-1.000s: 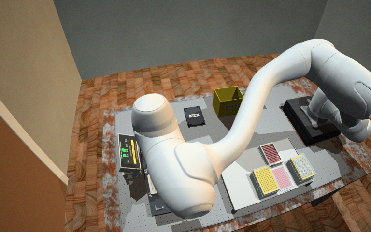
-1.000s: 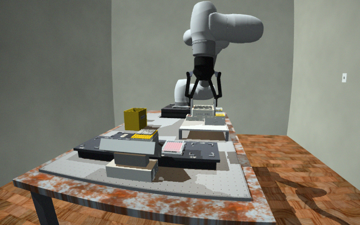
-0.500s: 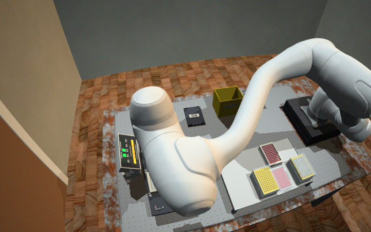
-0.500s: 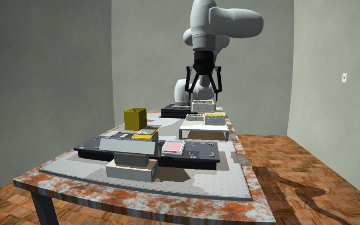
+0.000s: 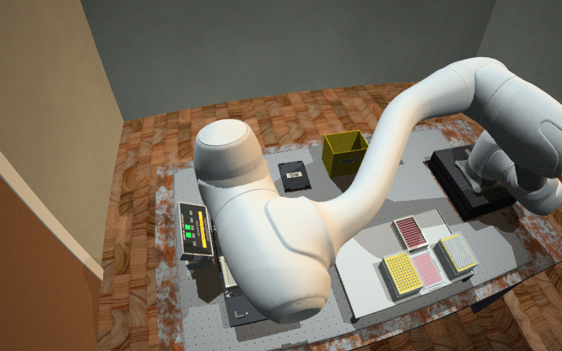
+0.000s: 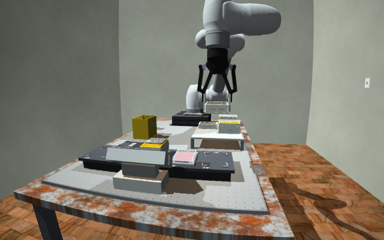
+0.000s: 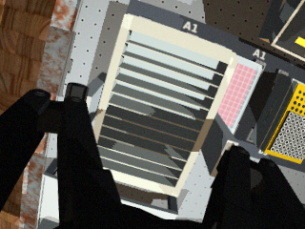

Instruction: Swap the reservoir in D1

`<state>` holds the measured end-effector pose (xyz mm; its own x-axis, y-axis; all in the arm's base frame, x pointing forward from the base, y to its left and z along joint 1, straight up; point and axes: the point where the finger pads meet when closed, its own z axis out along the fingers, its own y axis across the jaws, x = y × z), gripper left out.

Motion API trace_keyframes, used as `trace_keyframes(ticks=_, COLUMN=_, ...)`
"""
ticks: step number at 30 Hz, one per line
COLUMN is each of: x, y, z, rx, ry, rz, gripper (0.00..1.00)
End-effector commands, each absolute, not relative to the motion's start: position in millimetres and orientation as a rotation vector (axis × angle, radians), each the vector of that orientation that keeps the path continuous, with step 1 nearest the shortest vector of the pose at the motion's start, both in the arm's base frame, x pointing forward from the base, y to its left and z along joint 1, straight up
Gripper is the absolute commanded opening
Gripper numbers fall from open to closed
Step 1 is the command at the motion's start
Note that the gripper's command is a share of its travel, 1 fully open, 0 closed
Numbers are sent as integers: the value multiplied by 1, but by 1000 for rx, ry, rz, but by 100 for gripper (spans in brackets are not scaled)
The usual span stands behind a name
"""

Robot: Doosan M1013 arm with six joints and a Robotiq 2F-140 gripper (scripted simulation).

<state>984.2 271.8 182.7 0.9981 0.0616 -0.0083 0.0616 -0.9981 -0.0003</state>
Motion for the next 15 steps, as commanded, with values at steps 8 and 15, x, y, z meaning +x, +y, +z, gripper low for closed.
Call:
trace_keyframes(ticks=8, x=984, y=272, z=195, rx=-3140, ry=-97, rz=12, gripper=0)
trace_keyframes(ticks=15, x=984, y=272, z=195, rx=-3140, ry=-97, rz=12, gripper=0)
